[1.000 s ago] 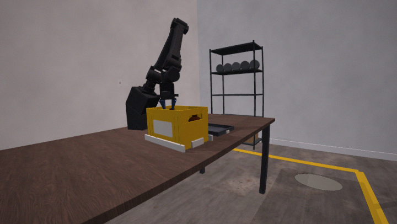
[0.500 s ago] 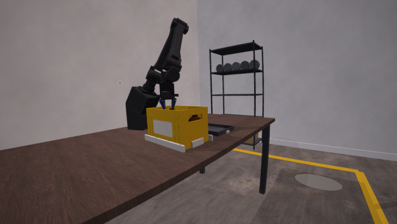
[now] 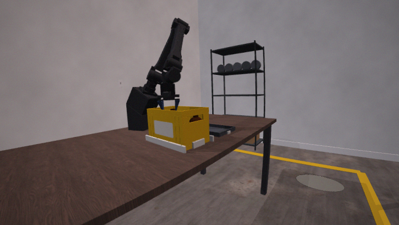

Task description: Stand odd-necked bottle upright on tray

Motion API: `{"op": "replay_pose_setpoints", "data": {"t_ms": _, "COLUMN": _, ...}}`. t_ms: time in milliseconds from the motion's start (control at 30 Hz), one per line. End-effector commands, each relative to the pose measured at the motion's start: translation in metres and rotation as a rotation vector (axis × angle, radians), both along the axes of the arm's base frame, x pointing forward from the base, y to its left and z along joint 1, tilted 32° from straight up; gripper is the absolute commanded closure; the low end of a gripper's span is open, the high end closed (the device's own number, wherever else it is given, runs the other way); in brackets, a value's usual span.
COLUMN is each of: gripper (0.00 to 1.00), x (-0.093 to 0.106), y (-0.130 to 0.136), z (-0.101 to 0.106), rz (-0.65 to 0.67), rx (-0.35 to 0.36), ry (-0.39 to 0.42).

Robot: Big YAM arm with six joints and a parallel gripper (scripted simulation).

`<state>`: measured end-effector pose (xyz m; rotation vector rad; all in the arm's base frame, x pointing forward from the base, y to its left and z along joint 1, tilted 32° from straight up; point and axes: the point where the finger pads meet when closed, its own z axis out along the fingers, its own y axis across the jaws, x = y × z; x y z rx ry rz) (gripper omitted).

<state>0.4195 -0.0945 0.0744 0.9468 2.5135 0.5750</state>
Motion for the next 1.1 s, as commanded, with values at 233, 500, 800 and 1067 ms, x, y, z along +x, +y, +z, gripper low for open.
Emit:
{"op": "replay_pose_setpoints", "data": {"t_ms": 233, "gripper": 0.39, "x": 0.0011, "y": 0.0053, "z": -0.011, "rz": 0.009, "rx": 0.008, "ry": 0.02}}
{"op": "replay_pose_setpoints", "data": {"t_ms": 500, "gripper": 0.39, "x": 0.0011, "y": 0.0053, "z": -0.011, "rz": 0.009, "rx": 0.008, "ry": 0.02}}
{"op": "replay_pose_setpoints", "data": {"t_ms": 800, "gripper": 0.39, "x": 0.0011, "y": 0.0053, "z": -0.011, "rz": 0.009, "rx": 0.008, "ry": 0.02}}
{"op": "replay_pose_setpoints", "data": {"t_ms": 1067, "gripper": 0.39, "x": -0.0037, "y": -0.0021, "z": -0.0077, "rz": 0.003, "rx": 0.009, "ry": 0.029}}
